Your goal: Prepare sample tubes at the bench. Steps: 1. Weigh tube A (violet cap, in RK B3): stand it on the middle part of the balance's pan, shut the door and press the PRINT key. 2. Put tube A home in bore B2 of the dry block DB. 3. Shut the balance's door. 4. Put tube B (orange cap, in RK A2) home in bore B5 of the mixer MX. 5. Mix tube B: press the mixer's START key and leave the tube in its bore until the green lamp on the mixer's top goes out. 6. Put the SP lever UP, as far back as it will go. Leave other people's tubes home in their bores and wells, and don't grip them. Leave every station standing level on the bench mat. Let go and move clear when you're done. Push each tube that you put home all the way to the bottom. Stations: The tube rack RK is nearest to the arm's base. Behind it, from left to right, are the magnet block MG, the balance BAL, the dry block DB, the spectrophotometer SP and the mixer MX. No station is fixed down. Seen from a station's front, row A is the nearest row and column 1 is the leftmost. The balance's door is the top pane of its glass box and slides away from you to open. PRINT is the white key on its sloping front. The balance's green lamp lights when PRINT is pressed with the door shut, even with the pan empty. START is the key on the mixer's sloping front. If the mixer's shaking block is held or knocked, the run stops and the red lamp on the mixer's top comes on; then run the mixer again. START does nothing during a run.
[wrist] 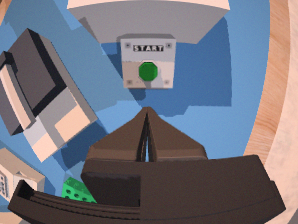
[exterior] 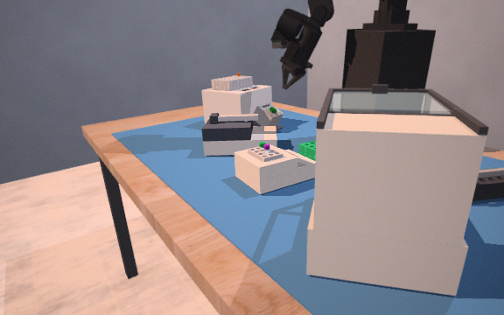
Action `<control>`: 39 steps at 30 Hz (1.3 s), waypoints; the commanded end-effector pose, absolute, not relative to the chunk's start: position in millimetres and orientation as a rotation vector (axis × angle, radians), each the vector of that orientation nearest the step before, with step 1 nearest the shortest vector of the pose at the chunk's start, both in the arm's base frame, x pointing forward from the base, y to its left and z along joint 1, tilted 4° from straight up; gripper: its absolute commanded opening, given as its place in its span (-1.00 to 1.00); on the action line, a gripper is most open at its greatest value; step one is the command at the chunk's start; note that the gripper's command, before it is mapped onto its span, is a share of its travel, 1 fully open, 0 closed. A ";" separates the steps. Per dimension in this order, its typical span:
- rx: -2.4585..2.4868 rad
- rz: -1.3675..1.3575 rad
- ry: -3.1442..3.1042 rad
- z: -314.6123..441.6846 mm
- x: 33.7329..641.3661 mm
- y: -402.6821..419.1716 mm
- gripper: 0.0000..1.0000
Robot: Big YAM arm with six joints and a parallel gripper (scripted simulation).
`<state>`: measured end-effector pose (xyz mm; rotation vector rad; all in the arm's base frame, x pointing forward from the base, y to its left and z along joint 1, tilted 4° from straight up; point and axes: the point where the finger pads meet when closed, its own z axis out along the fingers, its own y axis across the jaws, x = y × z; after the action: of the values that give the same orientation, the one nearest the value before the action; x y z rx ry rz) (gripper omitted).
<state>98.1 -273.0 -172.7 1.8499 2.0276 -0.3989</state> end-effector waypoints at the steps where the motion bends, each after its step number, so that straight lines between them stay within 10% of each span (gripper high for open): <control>1: 1.843 -0.409 2.017 -179.1 96.7 -280.8 -1.00; 39: 1.844 -0.409 2.018 -230.3 100.4 -305.0 -1.00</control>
<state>102.0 -297.6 -226.3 1.8563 2.0303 -0.3954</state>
